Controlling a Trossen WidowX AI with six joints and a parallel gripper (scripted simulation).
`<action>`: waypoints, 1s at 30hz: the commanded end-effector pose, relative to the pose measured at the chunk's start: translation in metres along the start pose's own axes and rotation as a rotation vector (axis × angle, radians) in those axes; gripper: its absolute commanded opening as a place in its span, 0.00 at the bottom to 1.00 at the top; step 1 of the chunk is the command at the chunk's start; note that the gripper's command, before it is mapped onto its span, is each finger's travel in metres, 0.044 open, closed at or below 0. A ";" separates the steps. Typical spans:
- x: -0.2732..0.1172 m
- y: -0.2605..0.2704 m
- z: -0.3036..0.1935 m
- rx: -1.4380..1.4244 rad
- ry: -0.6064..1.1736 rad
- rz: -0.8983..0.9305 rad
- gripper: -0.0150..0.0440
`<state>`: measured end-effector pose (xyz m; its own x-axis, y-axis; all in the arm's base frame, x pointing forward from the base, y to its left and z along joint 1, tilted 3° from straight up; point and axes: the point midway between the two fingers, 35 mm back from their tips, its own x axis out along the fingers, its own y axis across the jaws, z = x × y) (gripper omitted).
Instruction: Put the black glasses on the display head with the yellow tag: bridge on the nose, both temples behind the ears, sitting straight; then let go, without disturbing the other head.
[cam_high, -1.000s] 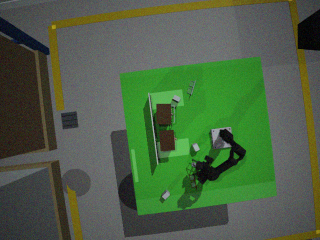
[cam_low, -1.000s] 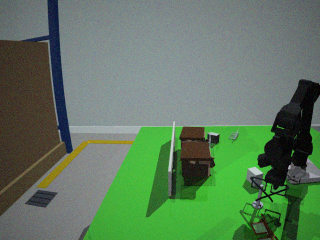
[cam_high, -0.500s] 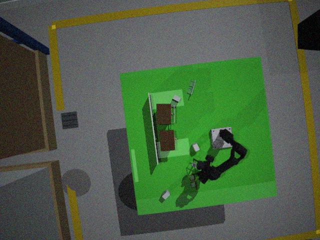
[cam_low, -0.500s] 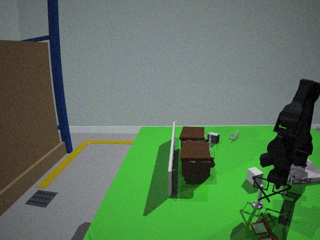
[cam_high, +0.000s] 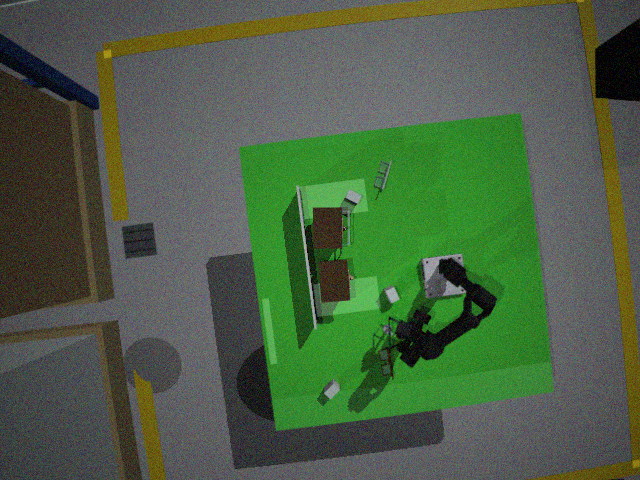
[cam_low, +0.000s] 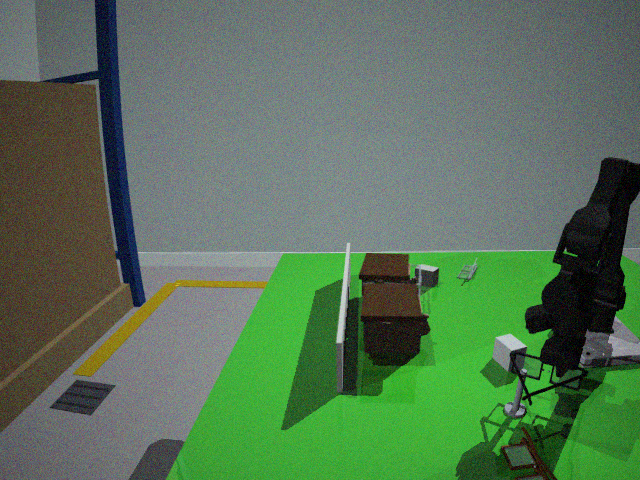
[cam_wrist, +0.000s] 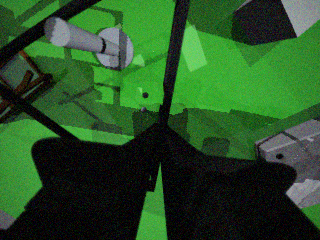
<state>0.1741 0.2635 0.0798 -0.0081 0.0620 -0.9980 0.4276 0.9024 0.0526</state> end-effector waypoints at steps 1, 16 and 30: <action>-0.001 -0.004 -0.004 0.004 0.003 0.001 0.25; -0.001 -0.010 -0.015 0.004 0.004 0.001 0.25; -0.001 -0.013 -0.026 0.004 0.005 0.000 0.25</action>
<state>0.1498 0.2633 0.0803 -0.0110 0.0634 -0.9979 0.4294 0.9016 0.0525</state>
